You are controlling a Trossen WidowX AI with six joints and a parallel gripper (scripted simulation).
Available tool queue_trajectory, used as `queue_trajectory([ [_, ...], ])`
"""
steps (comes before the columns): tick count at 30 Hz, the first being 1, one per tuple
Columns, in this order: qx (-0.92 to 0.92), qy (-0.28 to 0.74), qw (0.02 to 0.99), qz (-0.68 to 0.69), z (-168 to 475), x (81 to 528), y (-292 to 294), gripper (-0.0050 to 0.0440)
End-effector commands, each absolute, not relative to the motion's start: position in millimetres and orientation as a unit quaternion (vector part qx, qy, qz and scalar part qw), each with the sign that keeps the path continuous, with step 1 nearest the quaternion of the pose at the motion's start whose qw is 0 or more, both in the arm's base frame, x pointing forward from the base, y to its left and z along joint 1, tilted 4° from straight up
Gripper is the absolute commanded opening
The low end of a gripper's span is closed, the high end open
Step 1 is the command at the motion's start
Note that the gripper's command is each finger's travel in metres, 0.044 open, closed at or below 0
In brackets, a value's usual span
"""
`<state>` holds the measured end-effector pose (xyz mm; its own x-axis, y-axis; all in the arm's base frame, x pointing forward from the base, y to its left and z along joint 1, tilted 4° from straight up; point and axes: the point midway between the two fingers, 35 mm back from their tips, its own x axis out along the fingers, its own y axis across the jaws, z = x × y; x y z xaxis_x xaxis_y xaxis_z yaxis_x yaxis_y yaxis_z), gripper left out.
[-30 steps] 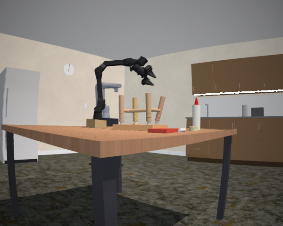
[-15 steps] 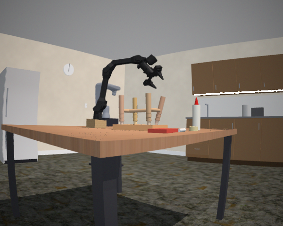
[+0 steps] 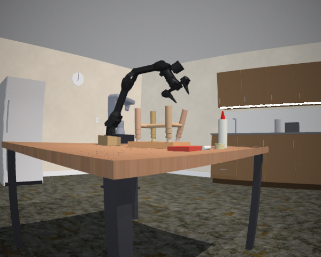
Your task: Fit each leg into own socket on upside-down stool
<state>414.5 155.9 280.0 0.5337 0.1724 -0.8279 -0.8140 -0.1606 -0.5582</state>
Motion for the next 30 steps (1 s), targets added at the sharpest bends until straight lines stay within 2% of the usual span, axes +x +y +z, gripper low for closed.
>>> queue_trajectory([
  [1, -0.649, 0.244, 0.584, 0.423, 278, 418, 155, 0.0440],
  [30, -0.638, 0.271, 0.565, 0.447, 240, 424, 158, 0.0440],
])
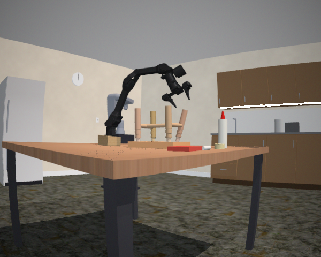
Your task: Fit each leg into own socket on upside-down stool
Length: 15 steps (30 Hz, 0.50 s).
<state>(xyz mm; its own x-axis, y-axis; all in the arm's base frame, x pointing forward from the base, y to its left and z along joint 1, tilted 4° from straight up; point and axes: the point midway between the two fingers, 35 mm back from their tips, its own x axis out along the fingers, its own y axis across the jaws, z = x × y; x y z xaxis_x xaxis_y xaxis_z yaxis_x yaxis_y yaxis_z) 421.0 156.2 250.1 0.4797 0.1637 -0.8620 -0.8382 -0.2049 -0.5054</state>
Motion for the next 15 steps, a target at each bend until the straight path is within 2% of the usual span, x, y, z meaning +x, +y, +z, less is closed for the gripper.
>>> queue_trajectory([
  [1, -0.637, 0.273, 0.564, 0.449, 238, 425, 158, 0.0440],
  [15, -0.627, 0.296, 0.547, 0.469, 219, 428, 160, 0.0440],
])
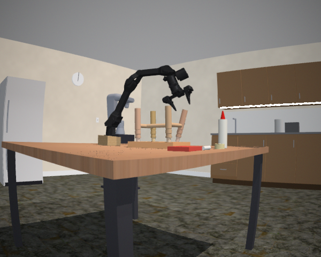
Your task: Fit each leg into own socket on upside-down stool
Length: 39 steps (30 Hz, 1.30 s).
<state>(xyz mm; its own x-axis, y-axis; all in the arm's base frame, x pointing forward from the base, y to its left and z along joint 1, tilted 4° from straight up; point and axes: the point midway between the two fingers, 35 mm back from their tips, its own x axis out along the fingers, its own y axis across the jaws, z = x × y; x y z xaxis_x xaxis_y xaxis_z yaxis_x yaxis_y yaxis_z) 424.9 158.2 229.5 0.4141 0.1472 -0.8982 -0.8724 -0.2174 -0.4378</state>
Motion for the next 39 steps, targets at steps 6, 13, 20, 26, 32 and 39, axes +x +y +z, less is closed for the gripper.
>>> queue_trajectory([
  [6, -0.622, 0.305, 0.540, 0.477, 211, 429, 160, 0.0440],
  [13, -0.617, 0.317, 0.532, 0.487, 201, 430, 161, 0.0440],
  [20, -0.611, 0.327, 0.524, 0.495, 192, 431, 161, 0.0440],
  [26, -0.611, 0.327, 0.524, 0.495, 192, 431, 161, 0.0440],
  [32, -0.611, 0.327, 0.524, 0.495, 192, 431, 161, 0.0440],
  [39, -0.611, 0.327, 0.524, 0.495, 194, 421, 158, 0.0440],
])
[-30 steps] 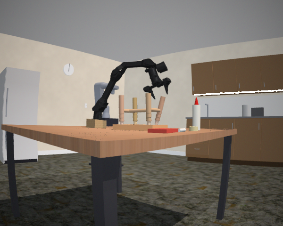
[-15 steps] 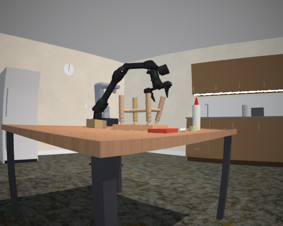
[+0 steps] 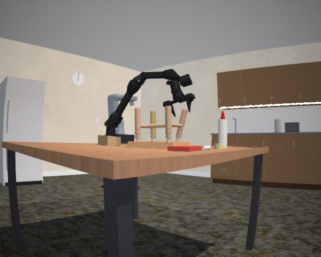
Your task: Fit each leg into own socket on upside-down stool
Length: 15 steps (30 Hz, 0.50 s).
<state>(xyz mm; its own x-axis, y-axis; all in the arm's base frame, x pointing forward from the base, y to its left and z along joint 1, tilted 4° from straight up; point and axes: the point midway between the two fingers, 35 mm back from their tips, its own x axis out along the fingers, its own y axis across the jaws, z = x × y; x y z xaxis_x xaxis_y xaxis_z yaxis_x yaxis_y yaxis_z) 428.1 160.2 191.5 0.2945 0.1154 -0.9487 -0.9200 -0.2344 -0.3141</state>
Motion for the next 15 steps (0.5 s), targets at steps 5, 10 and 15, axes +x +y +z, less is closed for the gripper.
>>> queue_trajectory([
  [5, -0.611, 0.327, 0.524, 0.495, 194.3, 419.1, 157.9, 0.0440],
  [10, -0.611, 0.327, 0.524, 0.495, 194.2, 417.5, 157.4, 0.0440],
  [15, -0.611, 0.327, 0.524, 0.495, 194.1, 415.9, 157.0, 0.0440],
])
